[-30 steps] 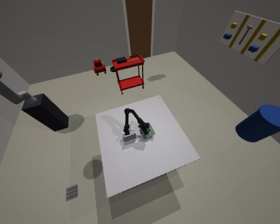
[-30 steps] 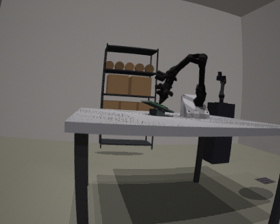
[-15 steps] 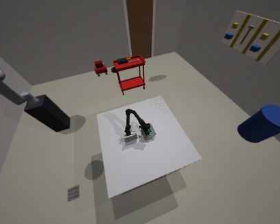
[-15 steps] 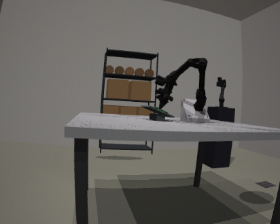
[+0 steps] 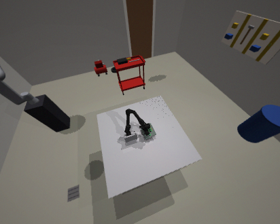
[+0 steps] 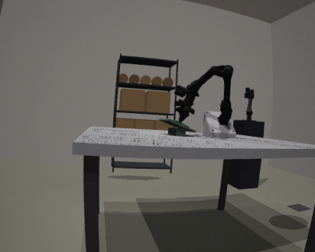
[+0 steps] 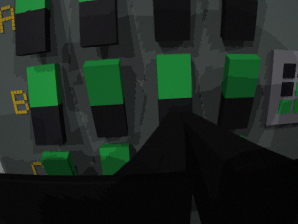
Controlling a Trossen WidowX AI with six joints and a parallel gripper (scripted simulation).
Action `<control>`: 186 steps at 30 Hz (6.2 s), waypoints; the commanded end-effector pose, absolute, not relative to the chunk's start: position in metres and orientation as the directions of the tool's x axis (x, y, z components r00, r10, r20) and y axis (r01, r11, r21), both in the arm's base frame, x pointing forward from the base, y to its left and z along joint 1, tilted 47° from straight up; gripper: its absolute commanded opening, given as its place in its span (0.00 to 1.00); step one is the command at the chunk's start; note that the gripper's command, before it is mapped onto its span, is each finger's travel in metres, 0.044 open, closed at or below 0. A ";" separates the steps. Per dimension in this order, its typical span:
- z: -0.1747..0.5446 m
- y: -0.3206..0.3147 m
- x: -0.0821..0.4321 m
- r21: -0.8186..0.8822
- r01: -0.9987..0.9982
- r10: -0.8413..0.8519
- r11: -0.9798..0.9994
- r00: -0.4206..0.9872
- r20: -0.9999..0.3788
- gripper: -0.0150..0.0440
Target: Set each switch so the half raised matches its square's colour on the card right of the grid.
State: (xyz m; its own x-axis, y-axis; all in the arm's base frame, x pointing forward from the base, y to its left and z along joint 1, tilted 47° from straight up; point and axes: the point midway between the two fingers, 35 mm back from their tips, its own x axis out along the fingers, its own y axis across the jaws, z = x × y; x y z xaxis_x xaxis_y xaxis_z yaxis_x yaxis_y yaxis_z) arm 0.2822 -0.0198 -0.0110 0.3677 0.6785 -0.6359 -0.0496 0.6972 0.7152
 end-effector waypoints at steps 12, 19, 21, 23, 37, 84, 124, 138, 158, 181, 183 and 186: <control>-0.012 -0.017 0.283 0.719 -0.049 0.682 0.693 0.367 -0.632 0.25; -0.013 -0.016 0.283 0.719 -0.049 0.682 0.693 0.367 -0.632 0.25; -0.013 -0.016 0.284 0.719 -0.049 0.682 0.693 0.367 -0.632 0.25; -0.012 -0.019 0.283 0.714 -0.051 0.678 0.698 0.367 -0.637 0.25; 0.022 -0.074 0.272 0.717 -0.048 0.686 0.696 0.342 -0.643 0.25; -0.023 -0.044 0.302 0.718 -0.050 0.692 0.695 0.319 -0.647 0.25; -0.026 -0.041 0.303 0.718 -0.050 0.692 0.694 0.319 -0.647 0.25; -0.027 -0.040 0.304 0.718 -0.050 0.692 0.694 0.320 -0.647 0.25; 0.032 -0.053 0.244 0.718 -0.047 0.687 0.695 0.341 -0.642 0.25; 0.009 -0.002 0.237 0.720 -0.047 0.683 0.692 0.365 -0.632 0.25; 0.008 -0.002 0.238 0.720 -0.047 0.683 0.692 0.365 -0.632 0.25; 0.005 0.001 0.239 0.720 -0.047 0.683 0.692 0.365 -0.632 0.25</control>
State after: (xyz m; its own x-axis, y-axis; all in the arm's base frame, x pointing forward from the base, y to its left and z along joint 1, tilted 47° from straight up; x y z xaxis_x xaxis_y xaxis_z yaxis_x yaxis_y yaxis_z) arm 0.2395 -0.0038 0.0084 0.3705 0.6765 -0.6365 -0.0516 0.6992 0.7131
